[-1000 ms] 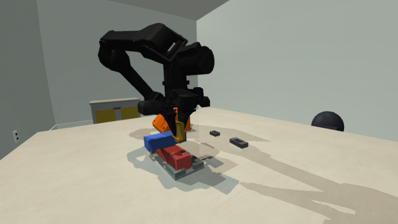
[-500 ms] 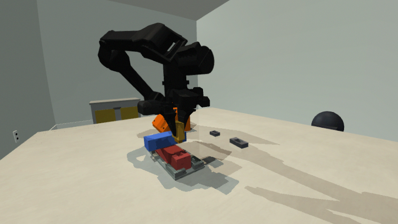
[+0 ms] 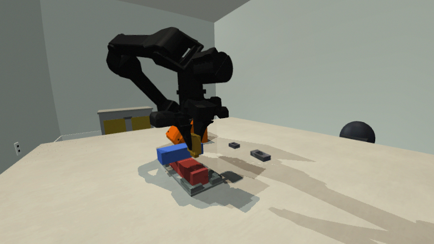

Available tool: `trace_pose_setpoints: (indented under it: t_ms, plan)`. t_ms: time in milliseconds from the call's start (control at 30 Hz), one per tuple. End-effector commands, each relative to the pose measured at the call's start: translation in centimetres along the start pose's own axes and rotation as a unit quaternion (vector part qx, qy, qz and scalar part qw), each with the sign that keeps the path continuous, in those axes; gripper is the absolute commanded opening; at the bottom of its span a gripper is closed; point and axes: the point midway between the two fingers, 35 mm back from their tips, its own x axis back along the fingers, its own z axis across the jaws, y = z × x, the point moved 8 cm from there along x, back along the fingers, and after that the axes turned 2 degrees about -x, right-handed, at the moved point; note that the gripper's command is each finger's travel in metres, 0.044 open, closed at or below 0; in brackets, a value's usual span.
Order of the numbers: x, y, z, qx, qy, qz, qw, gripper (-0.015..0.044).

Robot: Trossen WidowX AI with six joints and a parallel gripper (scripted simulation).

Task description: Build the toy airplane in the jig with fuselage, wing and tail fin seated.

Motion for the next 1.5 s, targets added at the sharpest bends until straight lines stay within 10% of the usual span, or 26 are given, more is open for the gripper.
trace_pose_setpoints:
  t_ms: [0,767,1067,1467]
  plan:
    - [-0.8,-0.1,-0.1,0.001,-0.002,0.002,1.0,0.0066]
    - [-3.4,-0.1,-0.1,0.0,-0.001,0.002,1.0,0.0078]
    - [-3.4,-0.1,-0.1,0.0,-0.001,0.002,1.0,0.0]
    - [-3.4,-0.1,-0.1,0.0,-0.001,0.002,1.0,0.026]
